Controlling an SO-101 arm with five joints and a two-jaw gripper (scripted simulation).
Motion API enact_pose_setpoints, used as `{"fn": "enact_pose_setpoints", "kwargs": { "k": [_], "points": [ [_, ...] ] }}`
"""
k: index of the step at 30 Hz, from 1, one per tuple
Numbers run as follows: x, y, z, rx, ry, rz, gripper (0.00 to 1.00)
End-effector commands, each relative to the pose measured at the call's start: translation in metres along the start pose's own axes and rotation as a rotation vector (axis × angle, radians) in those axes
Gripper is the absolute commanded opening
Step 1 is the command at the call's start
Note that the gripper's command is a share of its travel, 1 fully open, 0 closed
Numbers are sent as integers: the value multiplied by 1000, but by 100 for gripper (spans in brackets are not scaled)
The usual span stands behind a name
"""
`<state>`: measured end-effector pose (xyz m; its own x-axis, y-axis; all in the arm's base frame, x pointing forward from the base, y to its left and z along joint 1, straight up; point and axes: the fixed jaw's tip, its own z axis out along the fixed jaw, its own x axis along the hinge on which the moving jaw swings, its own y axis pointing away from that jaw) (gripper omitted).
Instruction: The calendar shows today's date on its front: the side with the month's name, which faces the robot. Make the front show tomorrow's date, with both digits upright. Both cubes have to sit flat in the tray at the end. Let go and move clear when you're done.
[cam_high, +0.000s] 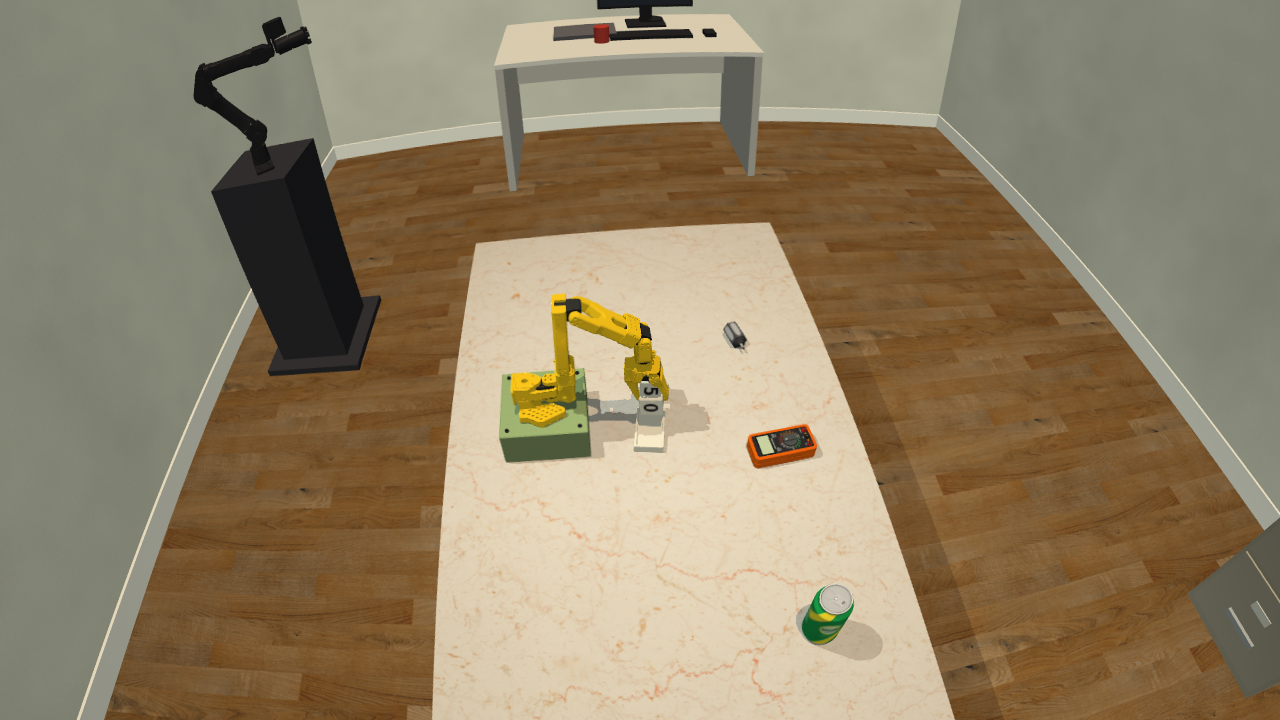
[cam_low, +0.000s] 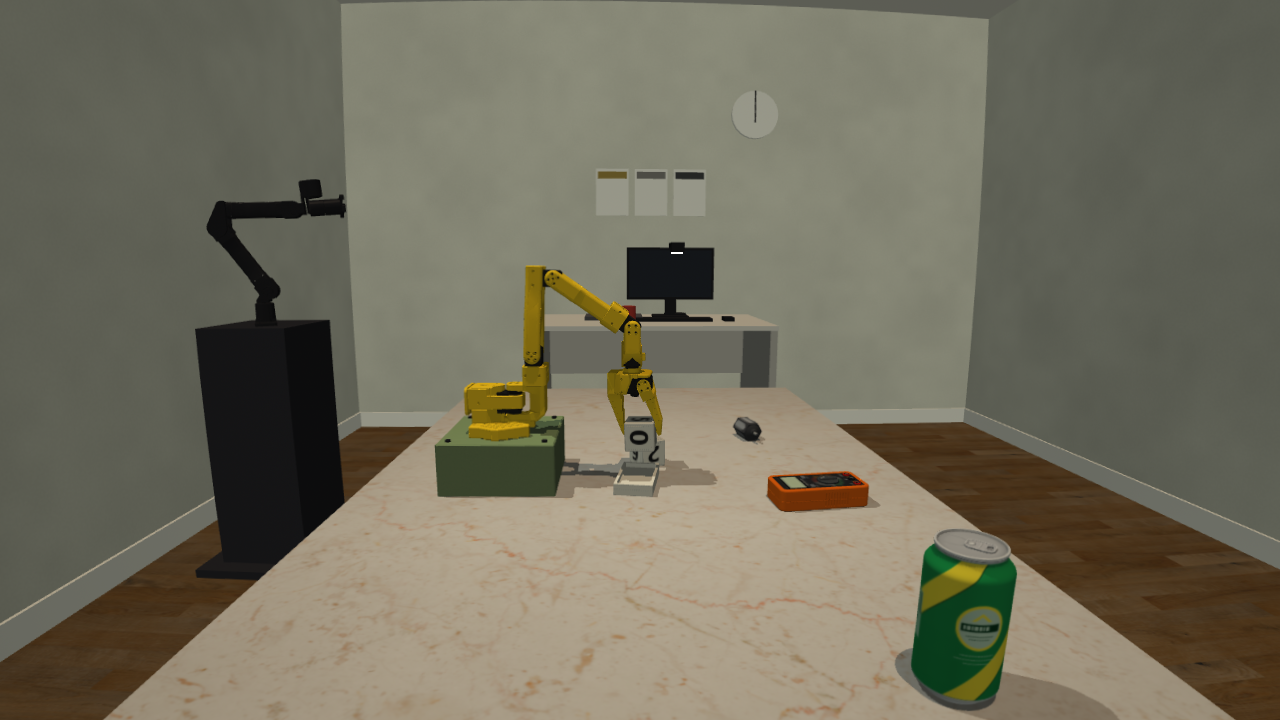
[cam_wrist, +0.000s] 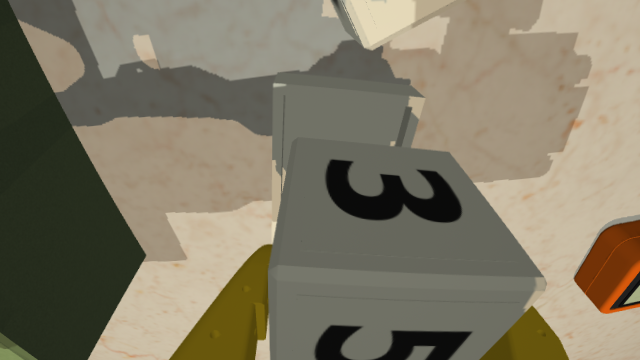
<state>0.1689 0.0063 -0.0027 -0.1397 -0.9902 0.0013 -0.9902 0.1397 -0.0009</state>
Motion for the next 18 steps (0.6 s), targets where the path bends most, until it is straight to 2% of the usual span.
{"fn": "enact_pose_setpoints", "kwargs": {
  "k": [1, 18],
  "points": [
    [-2, -2, -2, 8, -3, 2, 0],
    [-2, 0, -2, 8, -3, 2, 0]
  ]
}}
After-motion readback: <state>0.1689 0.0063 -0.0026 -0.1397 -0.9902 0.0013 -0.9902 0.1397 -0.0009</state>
